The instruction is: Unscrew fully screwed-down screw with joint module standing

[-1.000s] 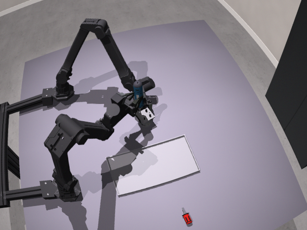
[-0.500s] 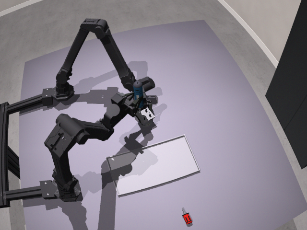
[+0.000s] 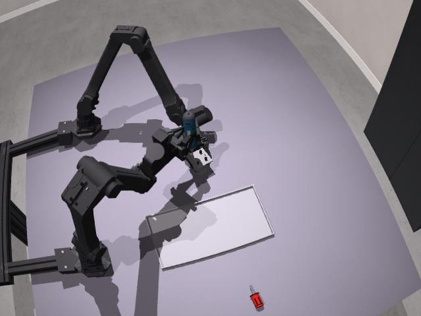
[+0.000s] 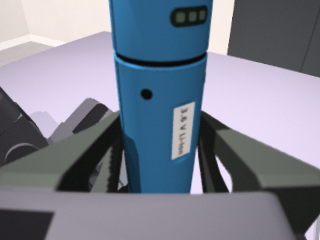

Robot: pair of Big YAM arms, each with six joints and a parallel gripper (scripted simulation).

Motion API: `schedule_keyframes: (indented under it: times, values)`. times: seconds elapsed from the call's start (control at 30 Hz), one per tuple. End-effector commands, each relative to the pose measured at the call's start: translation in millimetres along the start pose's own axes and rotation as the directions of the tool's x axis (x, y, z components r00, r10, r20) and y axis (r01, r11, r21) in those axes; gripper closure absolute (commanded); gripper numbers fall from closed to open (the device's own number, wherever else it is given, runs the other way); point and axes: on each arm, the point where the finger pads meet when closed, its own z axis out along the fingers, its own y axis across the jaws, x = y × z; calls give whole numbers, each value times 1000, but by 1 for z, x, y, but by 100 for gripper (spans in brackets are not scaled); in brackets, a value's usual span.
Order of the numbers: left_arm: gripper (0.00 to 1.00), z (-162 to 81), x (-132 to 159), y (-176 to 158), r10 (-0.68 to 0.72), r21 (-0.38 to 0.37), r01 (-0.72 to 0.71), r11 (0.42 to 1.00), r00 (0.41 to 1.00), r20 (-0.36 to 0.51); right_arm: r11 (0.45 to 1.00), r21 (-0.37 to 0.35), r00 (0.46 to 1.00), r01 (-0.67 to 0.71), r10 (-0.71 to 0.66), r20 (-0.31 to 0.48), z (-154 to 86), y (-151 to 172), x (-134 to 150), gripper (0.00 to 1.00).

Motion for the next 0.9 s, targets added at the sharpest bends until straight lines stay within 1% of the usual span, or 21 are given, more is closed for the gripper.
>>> schedule_keyframes:
  times: [0.0, 0.17, 0.47, 0.63, 0.73, 0.87]
  values:
    - [41, 1, 3, 13, 17, -18, -17, 1000, 1000, 4, 1000, 17, 999, -14, 13, 51, 3, -8, -13, 58]
    - [41, 1, 3, 13, 17, -18, -17, 1000, 1000, 4, 1000, 16, 999, -13, 12, 42, 3, -7, -8, 58]
    - [41, 1, 3, 13, 17, -18, -17, 1000, 1000, 4, 1000, 18, 999, -14, 13, 51, 5, -8, -11, 58]
    - [41, 1, 3, 13, 17, -18, -17, 1000, 1000, 4, 1000, 18, 999, -13, 12, 51, 5, -8, -11, 58]
    - [41, 1, 3, 13, 17, -18, -17, 1000, 1000, 4, 1000, 17, 999, -12, 12, 42, 4, -7, -6, 58]
    - [41, 1, 3, 13, 17, -18, -17, 1000, 1000, 4, 1000, 18, 999, -13, 12, 46, 4, -8, -8, 58]
